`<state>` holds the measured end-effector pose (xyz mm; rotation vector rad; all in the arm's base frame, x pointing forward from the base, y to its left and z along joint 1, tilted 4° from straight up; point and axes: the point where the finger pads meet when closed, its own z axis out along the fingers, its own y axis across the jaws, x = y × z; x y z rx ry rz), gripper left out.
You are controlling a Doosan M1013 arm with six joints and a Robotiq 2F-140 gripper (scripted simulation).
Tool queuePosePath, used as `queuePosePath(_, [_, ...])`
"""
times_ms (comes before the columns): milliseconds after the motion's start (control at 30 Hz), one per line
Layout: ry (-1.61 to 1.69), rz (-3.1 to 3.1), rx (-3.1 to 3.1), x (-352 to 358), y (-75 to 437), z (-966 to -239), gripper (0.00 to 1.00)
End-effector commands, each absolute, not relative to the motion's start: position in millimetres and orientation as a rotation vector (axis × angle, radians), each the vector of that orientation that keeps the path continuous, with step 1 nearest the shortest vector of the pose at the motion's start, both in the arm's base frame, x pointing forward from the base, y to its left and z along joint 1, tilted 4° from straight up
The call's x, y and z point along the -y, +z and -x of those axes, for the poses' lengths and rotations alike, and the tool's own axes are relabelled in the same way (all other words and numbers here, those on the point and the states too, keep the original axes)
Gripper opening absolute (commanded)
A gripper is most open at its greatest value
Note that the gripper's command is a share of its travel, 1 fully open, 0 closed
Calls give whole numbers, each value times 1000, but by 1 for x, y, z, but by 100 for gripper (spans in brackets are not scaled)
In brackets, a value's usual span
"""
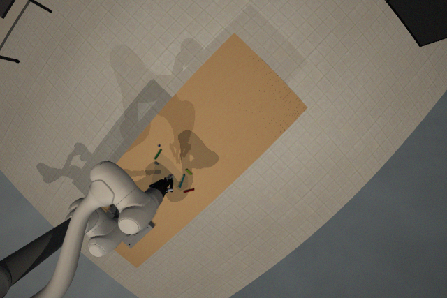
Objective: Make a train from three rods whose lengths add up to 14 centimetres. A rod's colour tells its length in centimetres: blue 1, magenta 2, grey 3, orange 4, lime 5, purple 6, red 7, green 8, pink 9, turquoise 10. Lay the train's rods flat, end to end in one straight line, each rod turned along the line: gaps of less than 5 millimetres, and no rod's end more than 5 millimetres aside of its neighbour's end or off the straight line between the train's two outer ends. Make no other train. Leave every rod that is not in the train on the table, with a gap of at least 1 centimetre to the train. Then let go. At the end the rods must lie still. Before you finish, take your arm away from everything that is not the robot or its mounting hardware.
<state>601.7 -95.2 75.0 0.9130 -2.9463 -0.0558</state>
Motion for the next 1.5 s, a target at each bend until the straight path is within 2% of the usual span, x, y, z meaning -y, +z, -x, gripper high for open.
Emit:
queuePosePath(0, [-77, -1159, 2868, 94, 75, -598, 3])
queuePosePath(400, [-94, -1876, 2478, 91, 77, -584, 3])
queuePosePath(1033, [-107, -2635, 1689, 86, 78, -565, 3])
queuePosePath(1467, [-107, -3044, 815, 82, 79, -548, 3])
